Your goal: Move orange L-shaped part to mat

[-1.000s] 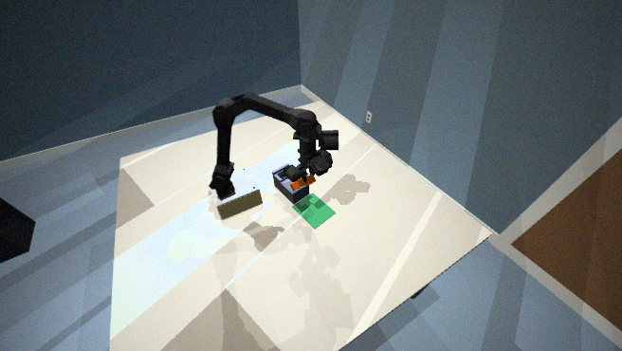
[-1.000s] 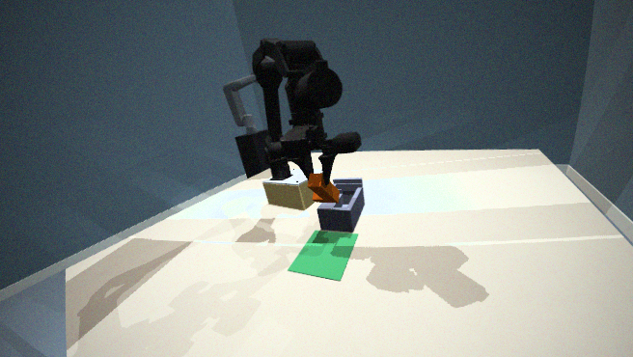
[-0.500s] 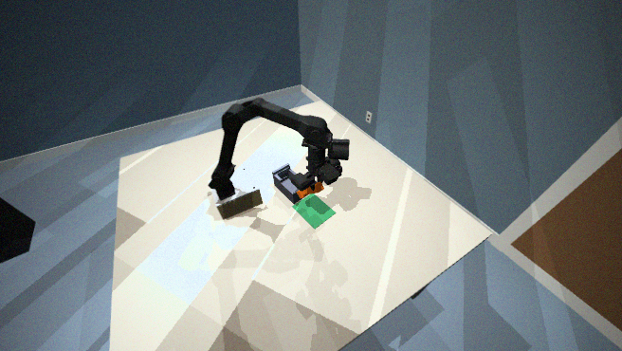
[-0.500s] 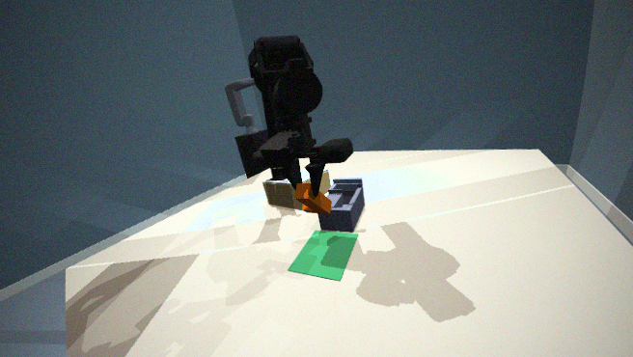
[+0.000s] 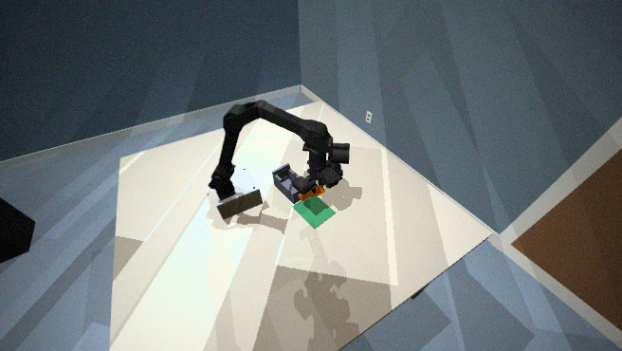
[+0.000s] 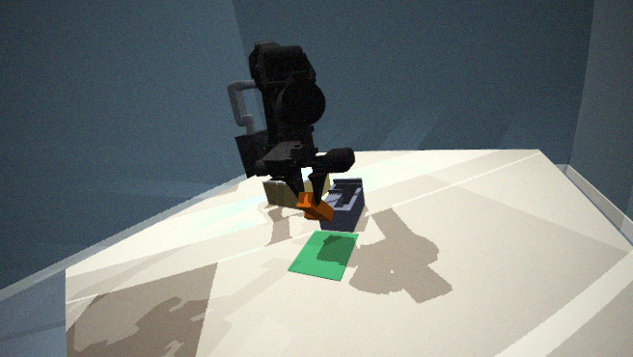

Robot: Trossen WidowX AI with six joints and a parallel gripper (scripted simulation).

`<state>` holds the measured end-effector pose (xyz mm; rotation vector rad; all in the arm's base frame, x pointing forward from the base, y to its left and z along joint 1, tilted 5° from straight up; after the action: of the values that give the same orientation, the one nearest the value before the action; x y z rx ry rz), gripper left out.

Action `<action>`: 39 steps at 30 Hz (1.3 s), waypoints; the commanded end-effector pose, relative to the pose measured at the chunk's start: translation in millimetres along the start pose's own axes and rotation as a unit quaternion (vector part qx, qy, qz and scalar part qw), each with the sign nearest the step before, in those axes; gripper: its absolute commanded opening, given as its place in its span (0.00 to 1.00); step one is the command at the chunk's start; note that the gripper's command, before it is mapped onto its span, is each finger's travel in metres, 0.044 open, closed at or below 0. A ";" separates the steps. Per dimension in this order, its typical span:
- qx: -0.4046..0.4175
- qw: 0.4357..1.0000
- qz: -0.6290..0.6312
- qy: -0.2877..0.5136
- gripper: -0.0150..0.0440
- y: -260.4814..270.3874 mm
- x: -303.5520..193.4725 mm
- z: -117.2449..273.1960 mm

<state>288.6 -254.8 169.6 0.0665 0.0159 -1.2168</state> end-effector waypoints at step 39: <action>-0.002 1.000 0.002 0.001 0.25 -1.0 -1.0 -63.2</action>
<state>289.5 -250.9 109.2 0.0664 0.0176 -1.2088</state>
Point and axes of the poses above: the point midway between the two fingers, 35 mm back from their tips, its own z axis back along the fingers, its own y axis across the jaws, x = y × z, the point moved 10 cm from there along z, back along the fingers, and after that the axes turned 14 degrees about z, right-handed, at the moved point
